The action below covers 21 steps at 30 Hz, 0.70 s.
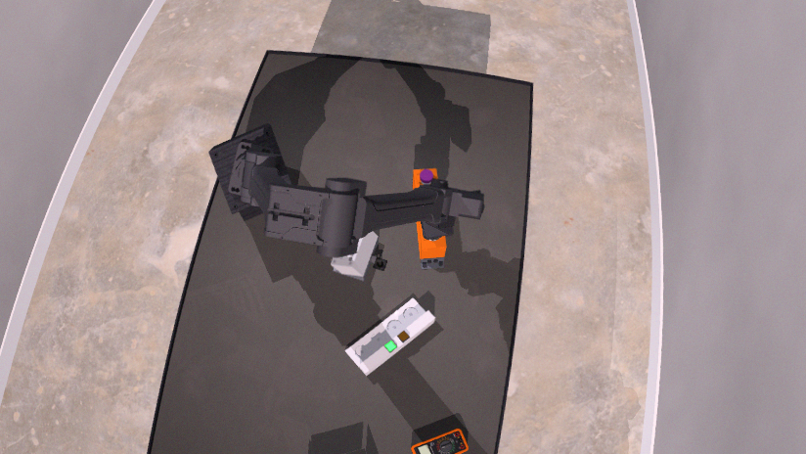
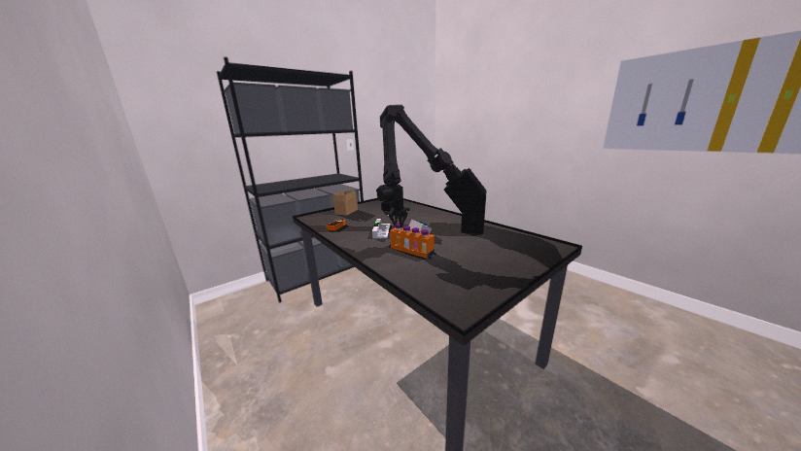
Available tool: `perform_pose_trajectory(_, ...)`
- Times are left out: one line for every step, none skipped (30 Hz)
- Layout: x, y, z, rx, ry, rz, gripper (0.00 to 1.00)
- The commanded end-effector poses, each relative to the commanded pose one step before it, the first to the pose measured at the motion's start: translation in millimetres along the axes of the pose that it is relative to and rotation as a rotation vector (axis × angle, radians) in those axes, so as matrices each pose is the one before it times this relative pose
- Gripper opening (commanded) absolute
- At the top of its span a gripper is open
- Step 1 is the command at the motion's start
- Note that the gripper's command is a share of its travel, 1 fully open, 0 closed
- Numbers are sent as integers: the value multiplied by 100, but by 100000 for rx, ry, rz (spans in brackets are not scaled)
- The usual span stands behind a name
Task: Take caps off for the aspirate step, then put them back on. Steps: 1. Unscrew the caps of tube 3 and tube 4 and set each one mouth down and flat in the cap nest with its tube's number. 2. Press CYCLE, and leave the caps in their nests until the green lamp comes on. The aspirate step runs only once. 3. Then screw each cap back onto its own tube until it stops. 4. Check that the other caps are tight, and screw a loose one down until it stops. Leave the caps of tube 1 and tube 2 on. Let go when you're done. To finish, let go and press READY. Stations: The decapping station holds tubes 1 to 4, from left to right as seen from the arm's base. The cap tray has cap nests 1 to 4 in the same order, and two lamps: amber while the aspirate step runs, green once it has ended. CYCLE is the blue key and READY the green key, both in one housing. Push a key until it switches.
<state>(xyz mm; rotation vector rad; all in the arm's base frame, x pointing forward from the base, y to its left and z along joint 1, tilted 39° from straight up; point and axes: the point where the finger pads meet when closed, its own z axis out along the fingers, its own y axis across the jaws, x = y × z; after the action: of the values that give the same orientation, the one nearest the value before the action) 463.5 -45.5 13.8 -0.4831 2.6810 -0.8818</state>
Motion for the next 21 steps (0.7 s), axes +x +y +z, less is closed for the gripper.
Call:
perform_pose_trajectory(-707, -261, -346, 253, -1302, -1744, 0)
perform_pose_trajectory(0, 0, 0, 0, 0, 0, 0)
perform_pose_trajectory(0, 0, 0, 0, 0, 0, 0)
perform_pose_trajectory(0, 9, -4, 0, 0, 4, 0)
perform_pose_trajectory(0, -1, 0, 0, 0, 0, 0)
perform_pose_trajectory(0, 0, 0, 0, 0, 0, 0)
perform_pose_trajectory(0, 0, 0, 0, 0, 0, 0)
perform_pose_trajectory(0, 0, 0, 0, 0, 0, 0)
perform_pose_trajectory(0, 0, 0, 0, 0, 0, 0)
perform_pose_trajectory(0, 0, 0, 0, 0, 0, 0)
perform_pose_trajectory(-195, 139, -59, -399, 332, 3655, 0)
perform_pose_trajectory(13, -2, 39, 3, 39, 3366, 0)
perform_pose_trajectory(0, 0, 0, 0, 0, 0, 0)
perform_pose_trajectory(0, 0, 0, 0, 0, 0, 0)
perform_pose_trajectory(8, -1, 36, 6, 26, 3365, 0)
perform_pose_trajectory(9, -3, 38, 8, 27, 3371, 0)
perform_pose_trajectory(9, -2, 38, 8, 26, 3369, 0)
perform_pose_trajectory(8, -2, 37, 9, 26, 3367, 0)
perform_pose_trajectory(8, -2, 37, 10, 26, 3366, 0)
perform_pose_trajectory(8, -5, 37, 26, 27, 3365, 0)
perform_pose_trajectory(8, -7, 36, 39, 27, 3365, 0)
